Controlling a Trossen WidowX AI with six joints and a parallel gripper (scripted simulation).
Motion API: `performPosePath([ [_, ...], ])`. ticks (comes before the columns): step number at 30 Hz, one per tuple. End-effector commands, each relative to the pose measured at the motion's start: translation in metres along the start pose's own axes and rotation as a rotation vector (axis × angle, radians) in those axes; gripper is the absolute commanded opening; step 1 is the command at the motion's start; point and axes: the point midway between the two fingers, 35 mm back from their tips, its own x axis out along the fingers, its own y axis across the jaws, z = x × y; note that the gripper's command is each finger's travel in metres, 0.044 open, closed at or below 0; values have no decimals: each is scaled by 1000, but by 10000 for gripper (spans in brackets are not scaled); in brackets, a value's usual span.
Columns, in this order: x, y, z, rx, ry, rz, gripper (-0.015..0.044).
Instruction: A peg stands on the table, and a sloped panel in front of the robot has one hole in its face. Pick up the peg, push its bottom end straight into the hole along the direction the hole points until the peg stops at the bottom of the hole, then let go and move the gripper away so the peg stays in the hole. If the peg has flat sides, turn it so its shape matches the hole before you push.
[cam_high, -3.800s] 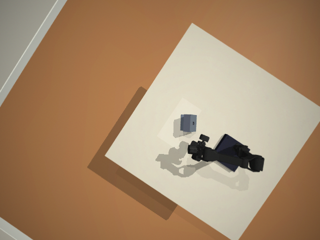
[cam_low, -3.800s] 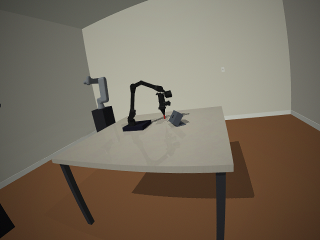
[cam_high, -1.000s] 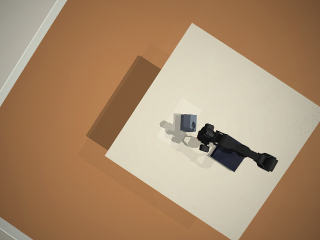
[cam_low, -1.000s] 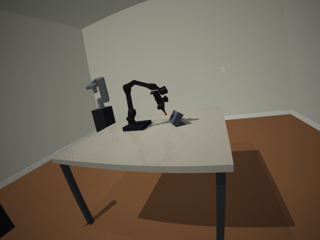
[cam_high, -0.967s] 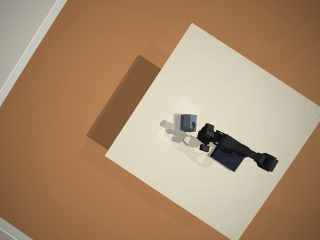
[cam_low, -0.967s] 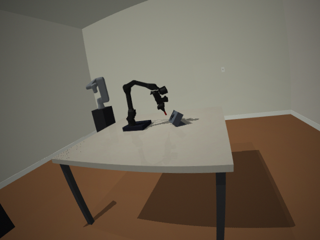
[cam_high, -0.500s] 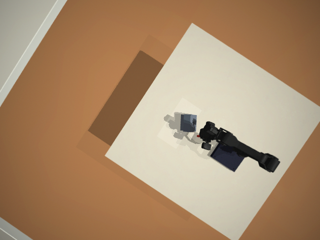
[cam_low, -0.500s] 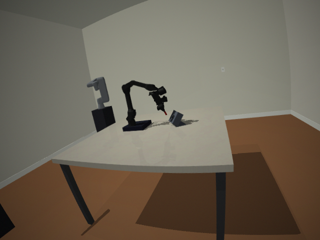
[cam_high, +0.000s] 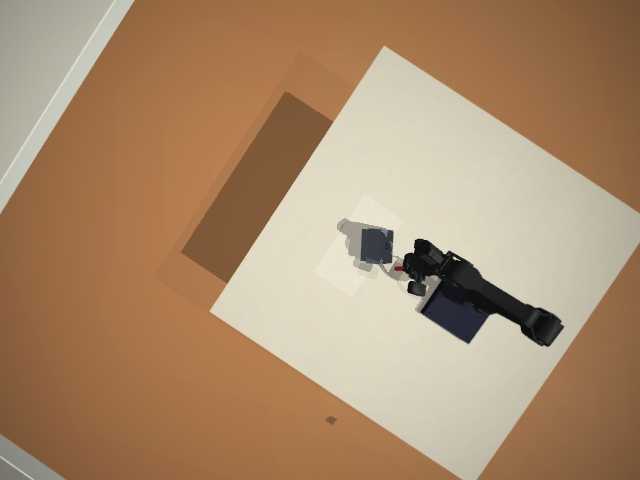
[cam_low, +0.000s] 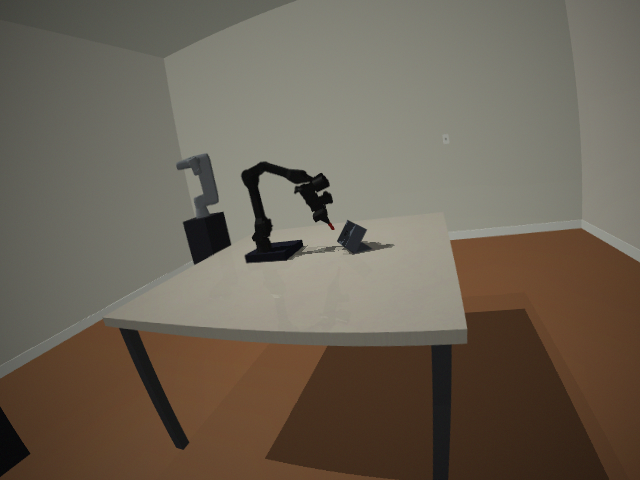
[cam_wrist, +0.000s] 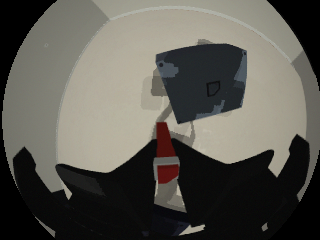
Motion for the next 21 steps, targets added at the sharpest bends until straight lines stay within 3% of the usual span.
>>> performPosePath([
  [1,-3,-3,0,-19,-30,8,0],
  [21,-13,-21,-3,-70,-133,14,0],
])
